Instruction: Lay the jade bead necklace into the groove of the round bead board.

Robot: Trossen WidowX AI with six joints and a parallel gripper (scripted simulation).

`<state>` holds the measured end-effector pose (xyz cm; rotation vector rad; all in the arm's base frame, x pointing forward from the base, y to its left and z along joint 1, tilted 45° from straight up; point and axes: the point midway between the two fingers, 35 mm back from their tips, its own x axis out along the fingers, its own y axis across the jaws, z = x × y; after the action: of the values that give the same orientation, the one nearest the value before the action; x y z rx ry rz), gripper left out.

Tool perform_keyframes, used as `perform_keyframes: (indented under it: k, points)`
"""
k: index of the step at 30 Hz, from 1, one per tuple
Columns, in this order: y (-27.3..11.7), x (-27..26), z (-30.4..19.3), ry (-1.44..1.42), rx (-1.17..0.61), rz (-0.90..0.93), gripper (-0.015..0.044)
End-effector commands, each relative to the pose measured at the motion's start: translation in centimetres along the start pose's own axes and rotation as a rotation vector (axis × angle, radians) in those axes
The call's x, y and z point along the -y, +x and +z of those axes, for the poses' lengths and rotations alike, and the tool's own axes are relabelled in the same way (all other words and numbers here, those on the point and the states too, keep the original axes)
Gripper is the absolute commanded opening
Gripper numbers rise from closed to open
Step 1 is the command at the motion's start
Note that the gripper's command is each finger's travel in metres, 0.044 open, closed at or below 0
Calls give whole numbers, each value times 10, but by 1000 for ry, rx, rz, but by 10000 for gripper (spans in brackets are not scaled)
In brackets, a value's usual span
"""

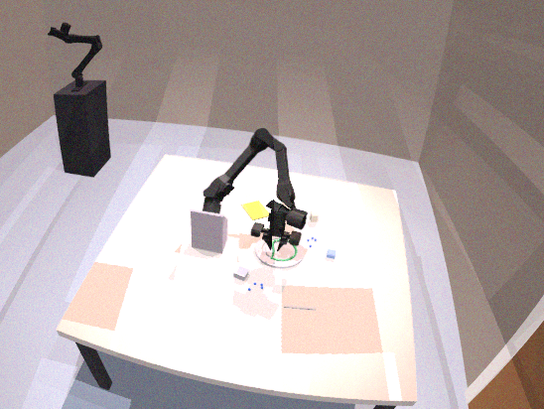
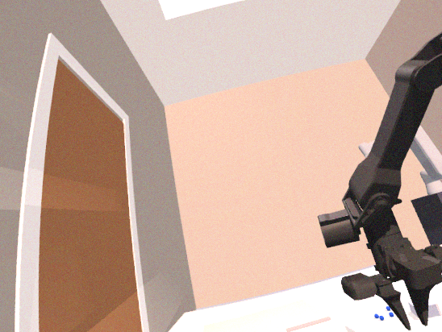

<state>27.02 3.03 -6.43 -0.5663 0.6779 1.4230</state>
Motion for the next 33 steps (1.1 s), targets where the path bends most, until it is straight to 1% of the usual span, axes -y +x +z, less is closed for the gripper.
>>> perform_keyframes:
  k: [1, 20, 28, 32, 33]
  points:
    - [1, 0, 0, -2, 0, -2, 120]
    - [31, -4, 1, 7, 6, 9, 120]
    - [32, -4, 1, 7, 6, 9, 120]
    - [31, -1, 1, -3, 1, 5, 15]
    - [31, -1, 1, -3, 1, 5, 0]
